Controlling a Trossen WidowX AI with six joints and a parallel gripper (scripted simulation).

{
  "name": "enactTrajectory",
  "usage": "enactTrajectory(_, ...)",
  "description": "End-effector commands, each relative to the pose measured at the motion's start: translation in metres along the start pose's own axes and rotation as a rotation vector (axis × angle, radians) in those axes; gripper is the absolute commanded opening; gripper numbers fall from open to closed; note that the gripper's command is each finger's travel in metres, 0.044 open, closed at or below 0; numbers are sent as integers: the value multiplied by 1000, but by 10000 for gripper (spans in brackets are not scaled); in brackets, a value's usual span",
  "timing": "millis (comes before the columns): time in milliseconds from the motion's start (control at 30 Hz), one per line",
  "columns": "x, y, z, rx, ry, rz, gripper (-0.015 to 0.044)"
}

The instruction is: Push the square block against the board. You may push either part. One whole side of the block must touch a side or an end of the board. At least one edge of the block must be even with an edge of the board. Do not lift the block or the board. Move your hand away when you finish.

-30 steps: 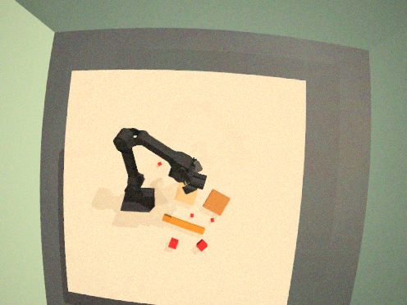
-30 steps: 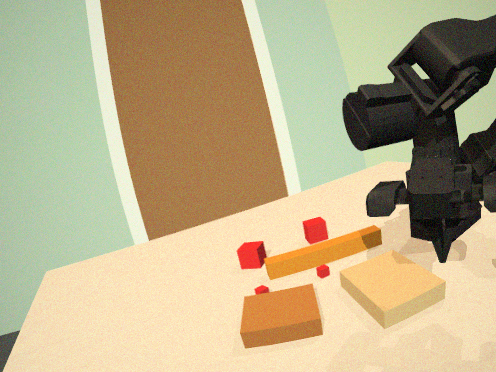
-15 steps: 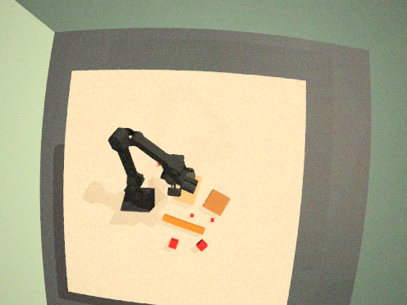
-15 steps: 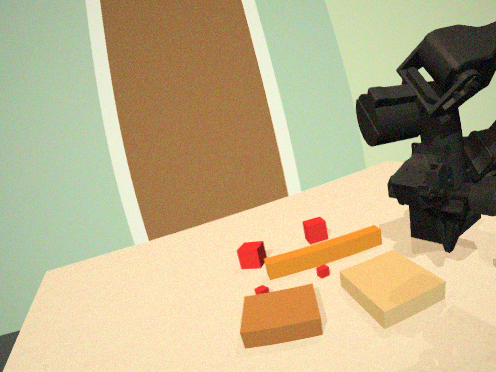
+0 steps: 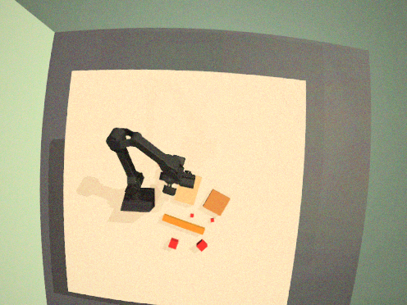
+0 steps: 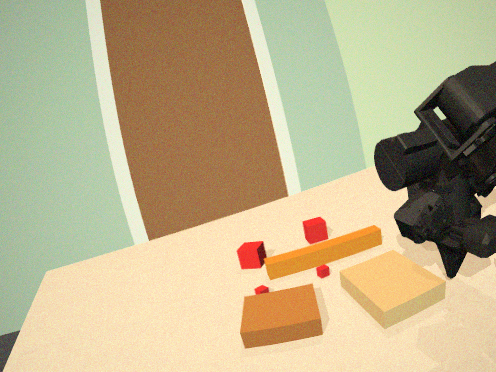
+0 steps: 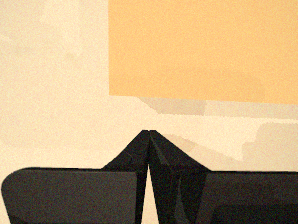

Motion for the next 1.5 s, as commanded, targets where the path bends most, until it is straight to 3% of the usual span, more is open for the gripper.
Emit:
enactTrajectory(0, 8, 0, 0, 6, -11, -7, 0)
enactTrajectory(1467, 4, -65, 9, 4, -9, -10, 0)
Point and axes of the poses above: the point midway between the two fingers, 35 mm back from their tips, its own x axis out along the fingers, its own z axis across the jaws, y = z × x, the point moved 4 cm from there along -x, back along the fingers, and after that the axes turned 6 degrees about x, right-handed, at the moved point
